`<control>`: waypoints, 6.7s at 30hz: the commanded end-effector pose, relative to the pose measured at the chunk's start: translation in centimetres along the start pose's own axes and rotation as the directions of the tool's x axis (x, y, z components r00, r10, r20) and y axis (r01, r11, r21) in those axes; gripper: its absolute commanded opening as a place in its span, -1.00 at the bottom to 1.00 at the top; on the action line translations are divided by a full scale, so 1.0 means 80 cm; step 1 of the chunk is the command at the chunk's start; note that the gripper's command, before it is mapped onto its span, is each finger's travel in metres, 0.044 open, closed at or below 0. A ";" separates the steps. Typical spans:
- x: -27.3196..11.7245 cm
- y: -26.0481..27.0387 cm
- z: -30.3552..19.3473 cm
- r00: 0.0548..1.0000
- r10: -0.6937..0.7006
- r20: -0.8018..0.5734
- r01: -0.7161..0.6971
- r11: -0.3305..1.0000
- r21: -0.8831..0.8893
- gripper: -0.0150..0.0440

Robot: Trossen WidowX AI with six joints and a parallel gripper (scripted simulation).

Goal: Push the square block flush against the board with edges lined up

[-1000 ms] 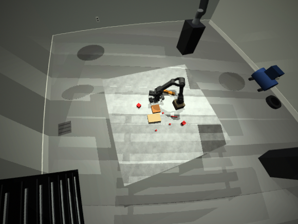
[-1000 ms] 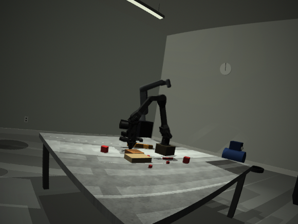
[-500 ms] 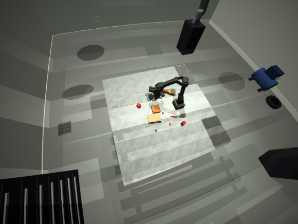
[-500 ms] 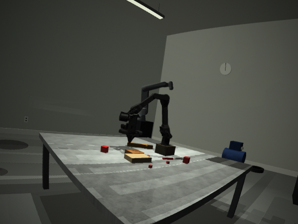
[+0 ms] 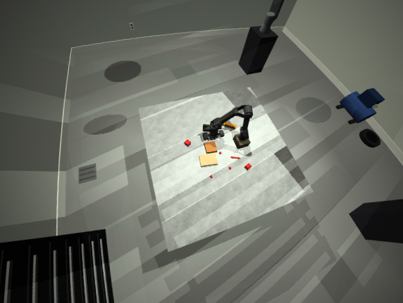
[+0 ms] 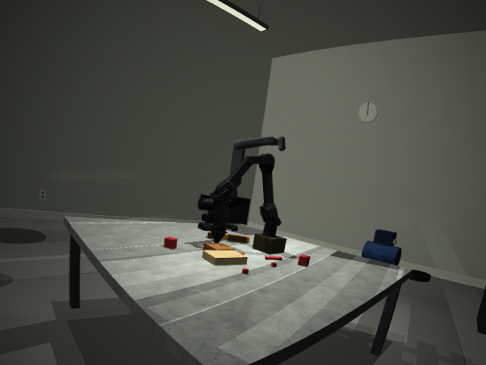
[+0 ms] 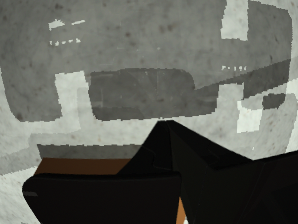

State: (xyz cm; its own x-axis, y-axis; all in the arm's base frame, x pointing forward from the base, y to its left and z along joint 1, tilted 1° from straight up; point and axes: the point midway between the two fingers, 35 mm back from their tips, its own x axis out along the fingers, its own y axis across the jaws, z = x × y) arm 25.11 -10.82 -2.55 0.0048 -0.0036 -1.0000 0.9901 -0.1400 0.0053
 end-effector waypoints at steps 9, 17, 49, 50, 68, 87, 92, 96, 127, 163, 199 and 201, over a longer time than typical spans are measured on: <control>0.011 0.000 -0.009 1.000 0.000 -0.003 0.000 1.000 0.018 -0.49; 0.011 0.001 -0.021 1.000 0.001 -0.004 -0.001 1.000 0.018 -0.49; 0.010 0.005 -0.020 1.000 0.001 -0.004 -0.001 1.000 0.018 -0.49; 0.010 0.005 -0.018 1.000 0.001 -0.004 -0.001 1.000 0.018 -0.49; 0.006 0.005 0.013 1.000 0.005 0.000 -0.005 1.000 0.021 -0.49; -0.060 -0.001 -0.021 1.000 0.001 -0.004 -0.002 0.952 -0.307 -0.49; -0.060 -0.005 -0.038 1.000 0.001 -0.005 -0.003 0.885 -0.466 -0.49; -0.060 -0.009 -0.051 1.000 0.001 -0.006 -0.004 0.811 -0.584 -0.49; -0.047 -0.044 -0.126 1.000 -0.002 -0.013 -0.012 0.061 -0.998 -0.49; 0.009 -0.009 -0.124 1.000 0.000 -0.012 -0.012 0.061 -0.998 -0.49; 0.010 -0.056 -0.127 1.000 -0.003 -0.013 -0.012 0.061 -0.998 -0.49; 0.010 -0.060 -0.127 1.000 -0.004 -0.013 -0.012 0.061 -0.998 -0.49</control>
State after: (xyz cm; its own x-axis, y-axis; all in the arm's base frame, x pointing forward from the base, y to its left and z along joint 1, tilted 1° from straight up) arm 22.22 -0.16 -3.37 0.0033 0.0074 -1.0000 0.1968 0.9804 0.0079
